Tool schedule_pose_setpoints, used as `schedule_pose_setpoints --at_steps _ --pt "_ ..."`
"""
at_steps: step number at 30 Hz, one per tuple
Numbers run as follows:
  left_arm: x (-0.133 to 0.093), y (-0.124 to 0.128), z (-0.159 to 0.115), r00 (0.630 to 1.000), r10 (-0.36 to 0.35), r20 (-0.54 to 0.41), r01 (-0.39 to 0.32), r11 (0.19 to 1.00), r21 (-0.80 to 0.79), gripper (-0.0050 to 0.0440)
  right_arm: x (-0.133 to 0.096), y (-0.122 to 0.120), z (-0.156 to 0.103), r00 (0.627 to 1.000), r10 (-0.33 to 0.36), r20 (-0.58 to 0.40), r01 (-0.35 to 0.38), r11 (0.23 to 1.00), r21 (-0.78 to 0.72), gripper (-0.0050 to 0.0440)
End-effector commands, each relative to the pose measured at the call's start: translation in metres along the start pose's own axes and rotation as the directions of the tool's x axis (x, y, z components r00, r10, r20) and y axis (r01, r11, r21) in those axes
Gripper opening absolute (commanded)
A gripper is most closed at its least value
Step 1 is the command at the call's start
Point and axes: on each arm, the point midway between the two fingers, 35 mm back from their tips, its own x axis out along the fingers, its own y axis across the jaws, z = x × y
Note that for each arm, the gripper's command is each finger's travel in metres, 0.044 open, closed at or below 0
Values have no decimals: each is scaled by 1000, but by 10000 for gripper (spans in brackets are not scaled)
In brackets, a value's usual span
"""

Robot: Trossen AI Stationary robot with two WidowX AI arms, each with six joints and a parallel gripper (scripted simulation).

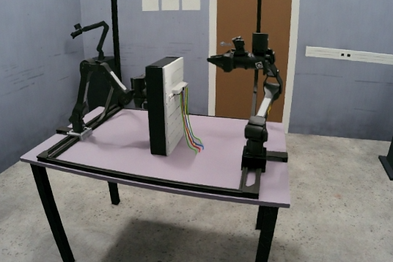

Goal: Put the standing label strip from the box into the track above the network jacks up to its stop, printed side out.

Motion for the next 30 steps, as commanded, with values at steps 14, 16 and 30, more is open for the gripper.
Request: schedule_pose_setpoints --at_steps 14,16,30 --pt "22 10 17 997 -71 7 70 997 33 160 0 9 2 1000 4 4 -4 1000 -22 -50" --pt "27 12 19 997 -80 8 80 996 36 160 0 9 2 1000 4 4 -4 1000 -22 -50" --pt "61 15 28 990 -139 15 138 989 54 160 0 9 2 1000 4 4 -4 1000 -22 -50"
